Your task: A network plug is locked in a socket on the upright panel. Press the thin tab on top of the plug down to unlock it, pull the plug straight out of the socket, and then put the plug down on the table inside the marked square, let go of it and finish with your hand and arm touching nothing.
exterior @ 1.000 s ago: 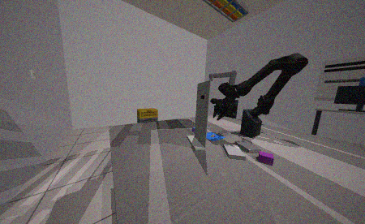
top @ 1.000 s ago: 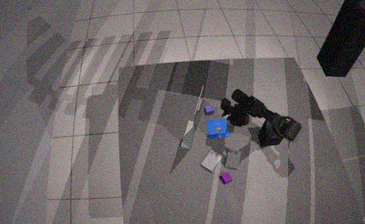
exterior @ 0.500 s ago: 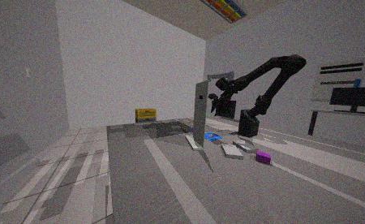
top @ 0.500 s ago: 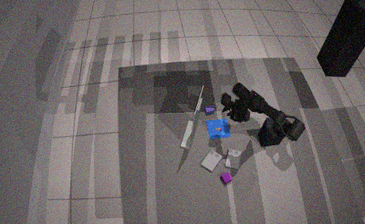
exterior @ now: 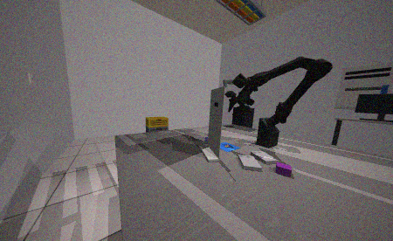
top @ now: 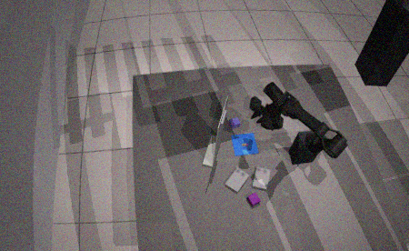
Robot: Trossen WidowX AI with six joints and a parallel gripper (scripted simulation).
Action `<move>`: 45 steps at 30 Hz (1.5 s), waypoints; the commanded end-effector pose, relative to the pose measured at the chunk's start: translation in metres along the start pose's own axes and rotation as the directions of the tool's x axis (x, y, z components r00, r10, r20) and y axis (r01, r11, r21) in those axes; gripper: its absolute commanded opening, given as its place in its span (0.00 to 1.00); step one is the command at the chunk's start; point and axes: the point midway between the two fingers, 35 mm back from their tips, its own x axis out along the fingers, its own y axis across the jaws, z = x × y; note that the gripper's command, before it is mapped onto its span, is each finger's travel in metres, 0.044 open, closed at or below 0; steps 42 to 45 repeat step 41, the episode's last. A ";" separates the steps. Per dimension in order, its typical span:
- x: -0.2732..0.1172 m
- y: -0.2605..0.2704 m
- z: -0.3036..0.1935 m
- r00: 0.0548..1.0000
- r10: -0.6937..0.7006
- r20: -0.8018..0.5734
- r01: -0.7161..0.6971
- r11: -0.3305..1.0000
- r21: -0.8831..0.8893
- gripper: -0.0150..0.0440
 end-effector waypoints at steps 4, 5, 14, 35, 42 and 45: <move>-0.021 -0.012 0.004 1.000 -0.009 0.006 0.009 1.000 -0.019 0.52; -0.021 -0.012 0.004 1.000 -0.009 0.006 0.009 1.000 -0.019 0.52; -0.021 -0.012 0.004 1.000 -0.009 0.006 0.009 1.000 -0.019 0.87; -0.021 -0.012 0.004 1.000 -0.009 0.006 0.009 1.000 -0.019 1.00; -0.021 -0.012 0.004 1.000 -0.009 0.006 0.009 1.000 -0.019 1.00; -0.021 -0.012 0.004 1.000 -0.009 0.006 0.009 1.000 -0.019 1.00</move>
